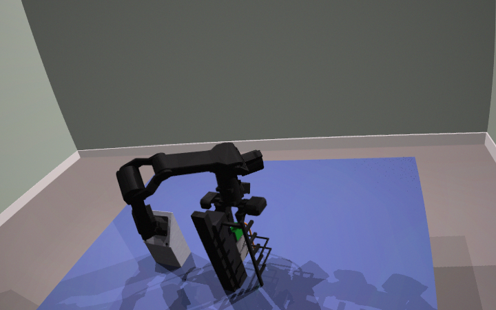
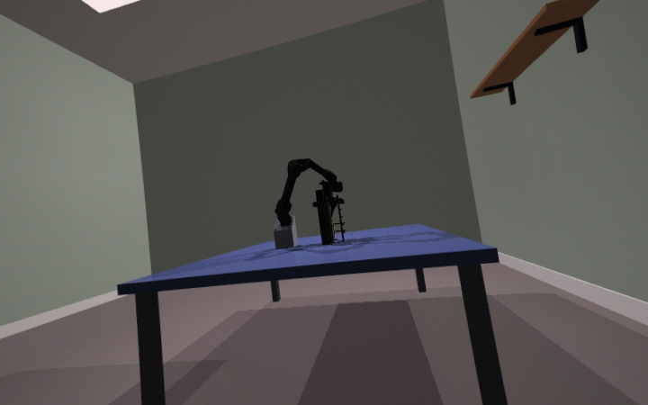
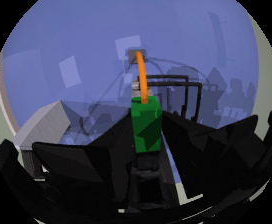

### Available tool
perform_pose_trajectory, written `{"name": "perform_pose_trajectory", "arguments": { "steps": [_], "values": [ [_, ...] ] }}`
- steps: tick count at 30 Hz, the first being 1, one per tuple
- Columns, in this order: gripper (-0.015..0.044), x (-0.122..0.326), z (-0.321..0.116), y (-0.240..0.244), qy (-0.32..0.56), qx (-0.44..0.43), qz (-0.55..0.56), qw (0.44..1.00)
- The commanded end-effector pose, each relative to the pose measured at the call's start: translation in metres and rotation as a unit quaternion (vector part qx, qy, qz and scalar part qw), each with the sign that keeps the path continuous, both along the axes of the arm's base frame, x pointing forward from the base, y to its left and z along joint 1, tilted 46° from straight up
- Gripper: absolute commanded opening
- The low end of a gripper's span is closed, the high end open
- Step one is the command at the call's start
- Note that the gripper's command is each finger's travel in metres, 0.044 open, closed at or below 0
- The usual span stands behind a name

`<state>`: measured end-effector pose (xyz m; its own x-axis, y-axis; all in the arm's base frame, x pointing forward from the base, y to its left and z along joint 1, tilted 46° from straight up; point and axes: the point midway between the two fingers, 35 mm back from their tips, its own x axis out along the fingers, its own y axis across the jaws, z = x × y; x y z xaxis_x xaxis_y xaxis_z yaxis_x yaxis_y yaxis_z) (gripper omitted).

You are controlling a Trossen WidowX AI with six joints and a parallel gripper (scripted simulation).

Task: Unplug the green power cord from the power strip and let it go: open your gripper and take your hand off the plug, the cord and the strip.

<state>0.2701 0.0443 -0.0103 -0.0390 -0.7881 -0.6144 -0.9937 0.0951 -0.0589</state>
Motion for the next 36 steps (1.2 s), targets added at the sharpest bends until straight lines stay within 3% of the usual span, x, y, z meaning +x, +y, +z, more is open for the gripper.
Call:
{"name": "perform_pose_trajectory", "arguments": {
  "steps": [1, 10, 11, 16, 36],
  "values": [
    [0.0000, 0.008, -0.026, 0.043, -0.018, 0.057, 0.005, 0.998],
    [0.0000, 0.008, -0.035, 0.055, -0.018, 0.056, 0.006, 0.998],
    [0.0026, 0.006, -0.025, 0.028, -0.016, 0.043, -0.014, 0.999],
    [0.0157, 0.006, -0.025, 0.028, -0.016, 0.043, -0.014, 0.999],
    [0.0160, 0.005, -0.015, 0.037, -0.017, 0.055, 0.006, 0.998]
  ]
}}
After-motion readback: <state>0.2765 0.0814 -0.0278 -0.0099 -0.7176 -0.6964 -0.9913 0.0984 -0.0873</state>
